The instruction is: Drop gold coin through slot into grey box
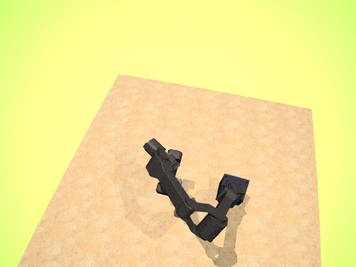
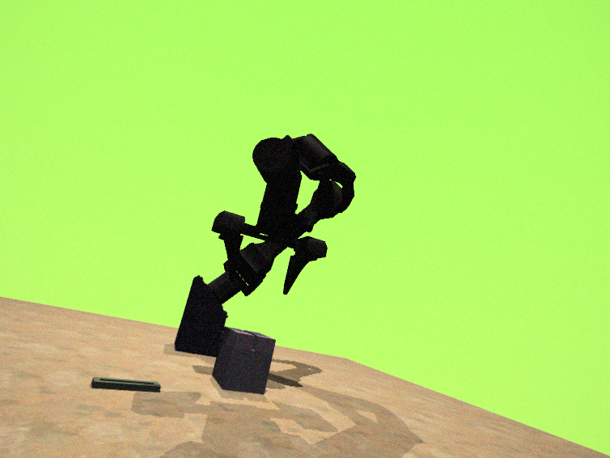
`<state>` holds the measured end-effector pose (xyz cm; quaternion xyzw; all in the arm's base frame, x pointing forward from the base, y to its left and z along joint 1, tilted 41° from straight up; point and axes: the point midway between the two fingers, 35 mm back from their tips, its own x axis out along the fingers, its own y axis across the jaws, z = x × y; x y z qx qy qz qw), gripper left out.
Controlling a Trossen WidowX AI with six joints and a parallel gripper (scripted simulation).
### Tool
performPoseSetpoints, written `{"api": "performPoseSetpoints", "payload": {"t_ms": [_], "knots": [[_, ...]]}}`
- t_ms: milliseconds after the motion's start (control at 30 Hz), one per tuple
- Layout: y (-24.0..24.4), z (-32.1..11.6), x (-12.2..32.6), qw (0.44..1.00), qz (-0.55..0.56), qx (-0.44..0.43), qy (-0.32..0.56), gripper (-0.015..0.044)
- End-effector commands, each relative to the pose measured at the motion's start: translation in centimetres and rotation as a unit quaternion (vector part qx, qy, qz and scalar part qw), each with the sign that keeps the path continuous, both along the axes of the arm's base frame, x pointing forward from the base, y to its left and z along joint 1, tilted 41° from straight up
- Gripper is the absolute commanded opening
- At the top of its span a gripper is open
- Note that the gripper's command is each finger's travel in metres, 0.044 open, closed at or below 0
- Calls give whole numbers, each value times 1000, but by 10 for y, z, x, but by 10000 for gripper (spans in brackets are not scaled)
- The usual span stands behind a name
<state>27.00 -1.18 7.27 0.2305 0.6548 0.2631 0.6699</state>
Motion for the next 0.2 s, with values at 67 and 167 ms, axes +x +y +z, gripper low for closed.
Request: {"api": "performPoseSetpoints", "payload": {"t_ms": [67,167], "knots": [[-2,5,-2,1000,5,-1,-1,440],[-2,5,-2,1000,5,-1,-1,440]]}}
